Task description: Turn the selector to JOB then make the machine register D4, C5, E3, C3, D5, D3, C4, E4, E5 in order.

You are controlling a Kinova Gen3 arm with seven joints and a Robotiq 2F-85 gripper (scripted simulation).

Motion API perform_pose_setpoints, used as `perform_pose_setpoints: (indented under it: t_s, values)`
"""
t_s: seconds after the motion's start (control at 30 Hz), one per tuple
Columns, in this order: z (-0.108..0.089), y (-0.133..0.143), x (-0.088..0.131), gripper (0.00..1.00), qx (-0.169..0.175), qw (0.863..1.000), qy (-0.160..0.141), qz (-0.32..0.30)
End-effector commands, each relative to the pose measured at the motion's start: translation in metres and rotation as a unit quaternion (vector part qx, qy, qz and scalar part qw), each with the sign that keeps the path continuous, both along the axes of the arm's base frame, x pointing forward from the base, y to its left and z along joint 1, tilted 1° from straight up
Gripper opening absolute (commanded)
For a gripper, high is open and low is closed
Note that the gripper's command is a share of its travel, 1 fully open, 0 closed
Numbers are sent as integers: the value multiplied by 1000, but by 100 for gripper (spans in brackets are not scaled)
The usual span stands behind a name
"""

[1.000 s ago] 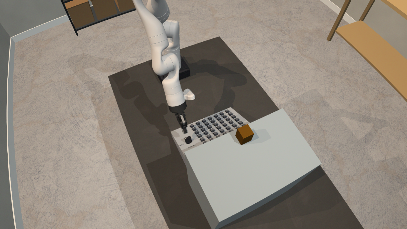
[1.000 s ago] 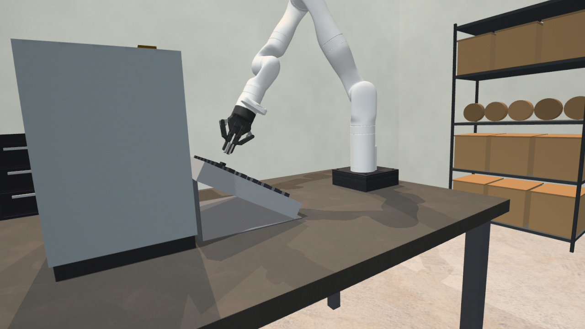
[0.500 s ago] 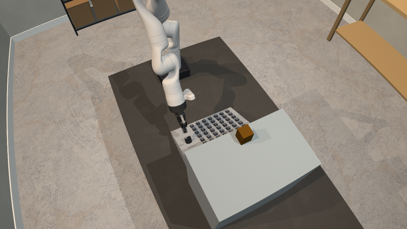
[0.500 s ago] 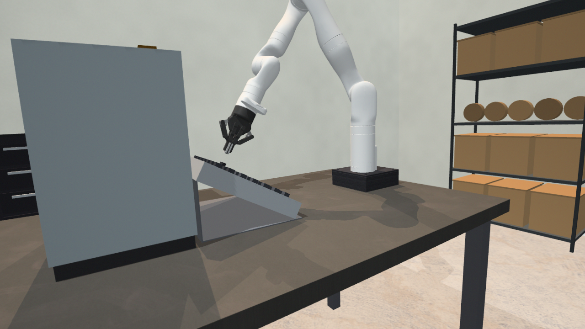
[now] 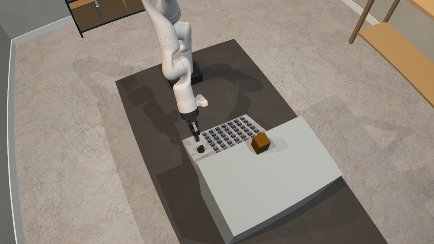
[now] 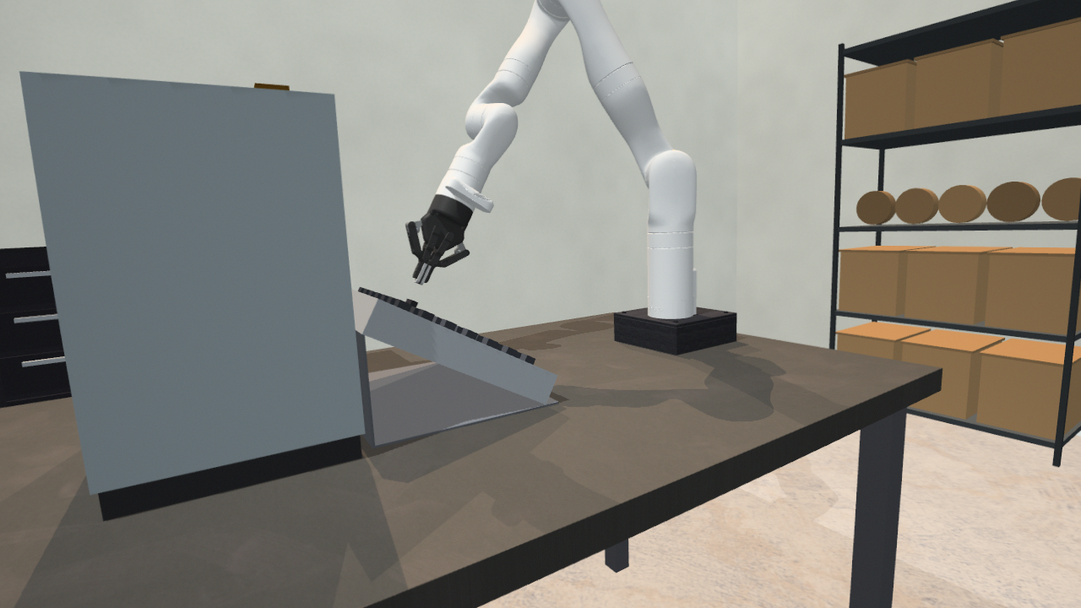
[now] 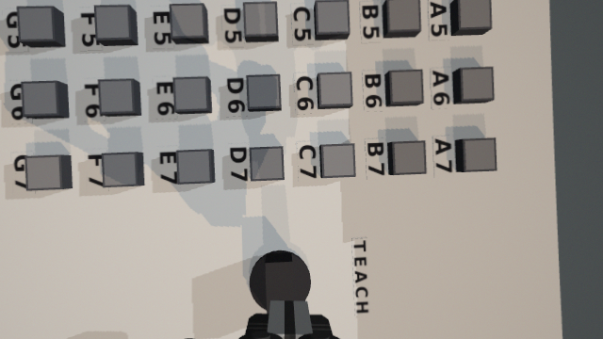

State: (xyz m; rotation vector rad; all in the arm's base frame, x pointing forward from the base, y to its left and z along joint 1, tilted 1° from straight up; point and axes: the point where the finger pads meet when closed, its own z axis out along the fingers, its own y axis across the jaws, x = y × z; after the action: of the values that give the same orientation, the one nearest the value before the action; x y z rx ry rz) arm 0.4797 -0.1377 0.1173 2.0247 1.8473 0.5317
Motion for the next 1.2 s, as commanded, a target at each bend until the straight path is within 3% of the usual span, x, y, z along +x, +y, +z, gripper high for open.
perform_pose_setpoints:
  t_s: [0.0,0.33,1.17]
  values:
    - [-1,5,-3,10,-2,1000,2,5]
    - [-6,29,-7,10,-4,1000,4,9]
    - [-25,155,-16,10,-12,1000,-1,24]
